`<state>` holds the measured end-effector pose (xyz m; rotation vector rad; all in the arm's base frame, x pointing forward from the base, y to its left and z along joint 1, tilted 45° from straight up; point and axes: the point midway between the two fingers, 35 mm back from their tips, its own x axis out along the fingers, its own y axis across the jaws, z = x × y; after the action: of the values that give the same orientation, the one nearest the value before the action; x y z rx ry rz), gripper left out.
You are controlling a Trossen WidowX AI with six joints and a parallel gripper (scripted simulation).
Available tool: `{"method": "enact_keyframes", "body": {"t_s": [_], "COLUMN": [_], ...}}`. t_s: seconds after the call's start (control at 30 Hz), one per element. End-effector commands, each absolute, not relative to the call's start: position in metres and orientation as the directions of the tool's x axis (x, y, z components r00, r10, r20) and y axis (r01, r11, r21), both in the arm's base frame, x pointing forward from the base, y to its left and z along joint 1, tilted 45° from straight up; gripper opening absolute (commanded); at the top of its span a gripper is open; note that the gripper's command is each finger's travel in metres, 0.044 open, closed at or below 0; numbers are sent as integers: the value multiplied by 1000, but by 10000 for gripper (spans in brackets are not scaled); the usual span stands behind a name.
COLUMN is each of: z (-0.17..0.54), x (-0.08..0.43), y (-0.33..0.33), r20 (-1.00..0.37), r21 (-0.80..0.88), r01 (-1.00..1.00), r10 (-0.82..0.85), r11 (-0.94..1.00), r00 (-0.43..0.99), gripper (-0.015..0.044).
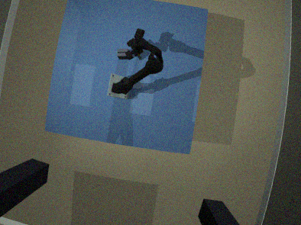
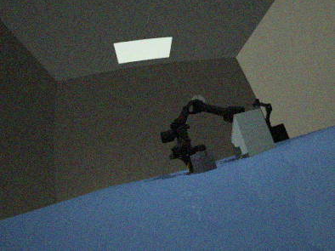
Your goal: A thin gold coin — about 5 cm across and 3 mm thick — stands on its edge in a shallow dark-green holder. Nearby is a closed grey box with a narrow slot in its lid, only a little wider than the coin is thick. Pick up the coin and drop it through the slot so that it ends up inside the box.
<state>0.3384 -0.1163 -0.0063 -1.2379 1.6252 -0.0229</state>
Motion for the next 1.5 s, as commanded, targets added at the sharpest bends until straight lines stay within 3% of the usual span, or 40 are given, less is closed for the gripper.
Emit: {"method": "enact_keyframes", "body": {"t_s": [0.0,1.47], "z": [-8,58], "x": [337,331], "y": [-117,-50], "r20": [-700,-704], "r21": [-548,-545], "r01": [-694,-694], "r10": [-710,-706], "r11": [466,470], "r00": [76,76], "gripper": [0,0]}}
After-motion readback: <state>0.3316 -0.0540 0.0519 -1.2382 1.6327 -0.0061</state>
